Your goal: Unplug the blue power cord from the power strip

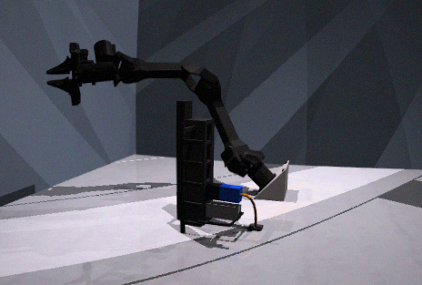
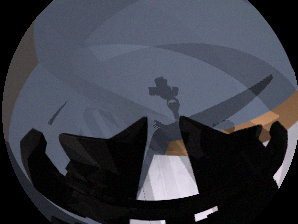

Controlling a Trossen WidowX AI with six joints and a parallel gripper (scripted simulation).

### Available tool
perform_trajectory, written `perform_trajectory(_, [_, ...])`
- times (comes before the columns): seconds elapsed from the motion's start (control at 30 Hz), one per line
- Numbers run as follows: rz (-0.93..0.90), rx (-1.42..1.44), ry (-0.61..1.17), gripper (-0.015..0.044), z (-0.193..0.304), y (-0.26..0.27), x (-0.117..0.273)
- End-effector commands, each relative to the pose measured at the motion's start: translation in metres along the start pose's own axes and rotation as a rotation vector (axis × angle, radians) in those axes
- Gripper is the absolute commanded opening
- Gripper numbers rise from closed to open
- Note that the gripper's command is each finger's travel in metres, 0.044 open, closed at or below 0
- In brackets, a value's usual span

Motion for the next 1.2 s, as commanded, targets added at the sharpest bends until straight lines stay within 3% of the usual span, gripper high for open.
perform_trajectory(0.0, [-0.034, 0.047, 0.154, 0.016, 0.041, 0.016, -0.014])
perform_trajectory(0.27, [-0.154, 0.184, 0.423, 0.016, 0.114, 0.061, -0.021])
perform_trajectory(0.57, [-0.358, 0.406, 0.673, 0.016, 0.185, 0.123, 0.003])
perform_trajectory(0.83, [-0.595, 0.661, 0.86, 0.016, 0.242, 0.176, 0.048])
perform_trajectory(1.17, [-0.971, 1.076, 1.008, 0.016, 0.298, 0.231, 0.137])
Point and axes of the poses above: the point midway between the two fingers, 35 mm back from their tips, its own x axis back along the fingers, its own y axis across the jaws, z = x × y, the point moved 10 cm from there along x, back along the fingers, and after that the axes turned 10 degrees about x, right-handed, at the moved point
